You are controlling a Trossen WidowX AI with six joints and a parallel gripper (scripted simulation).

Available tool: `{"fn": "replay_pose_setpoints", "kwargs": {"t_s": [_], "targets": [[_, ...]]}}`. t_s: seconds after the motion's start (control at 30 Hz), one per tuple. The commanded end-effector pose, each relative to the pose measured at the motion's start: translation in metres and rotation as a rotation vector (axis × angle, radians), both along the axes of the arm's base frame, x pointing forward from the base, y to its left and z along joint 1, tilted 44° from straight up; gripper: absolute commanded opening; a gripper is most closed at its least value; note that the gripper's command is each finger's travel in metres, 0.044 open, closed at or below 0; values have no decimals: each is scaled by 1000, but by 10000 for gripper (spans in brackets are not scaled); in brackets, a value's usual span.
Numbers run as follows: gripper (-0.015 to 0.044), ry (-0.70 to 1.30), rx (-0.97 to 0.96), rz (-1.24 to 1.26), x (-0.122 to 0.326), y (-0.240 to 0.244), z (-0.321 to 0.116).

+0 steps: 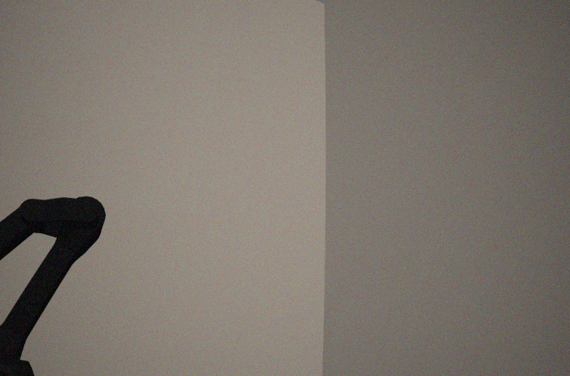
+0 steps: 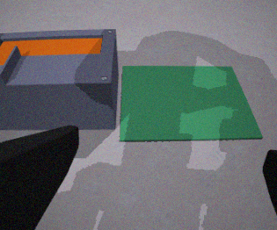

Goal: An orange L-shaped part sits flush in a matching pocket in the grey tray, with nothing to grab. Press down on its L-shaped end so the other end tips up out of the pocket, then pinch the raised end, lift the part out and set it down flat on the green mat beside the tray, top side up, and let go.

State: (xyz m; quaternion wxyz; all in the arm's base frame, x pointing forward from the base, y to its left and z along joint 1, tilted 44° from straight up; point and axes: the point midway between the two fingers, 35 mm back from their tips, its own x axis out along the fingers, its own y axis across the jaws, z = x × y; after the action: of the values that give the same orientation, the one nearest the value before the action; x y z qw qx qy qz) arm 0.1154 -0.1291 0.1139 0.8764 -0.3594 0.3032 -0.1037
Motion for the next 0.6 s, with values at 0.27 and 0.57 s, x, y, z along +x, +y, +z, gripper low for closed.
{"fn": "replay_pose_setpoints", "kwargs": {"t_s": [0.27, 0.57], "targets": [[180, 113, 407, 2, 18, 13, -11], [180, 464, 764, -97, 43, 32, -32]]}}
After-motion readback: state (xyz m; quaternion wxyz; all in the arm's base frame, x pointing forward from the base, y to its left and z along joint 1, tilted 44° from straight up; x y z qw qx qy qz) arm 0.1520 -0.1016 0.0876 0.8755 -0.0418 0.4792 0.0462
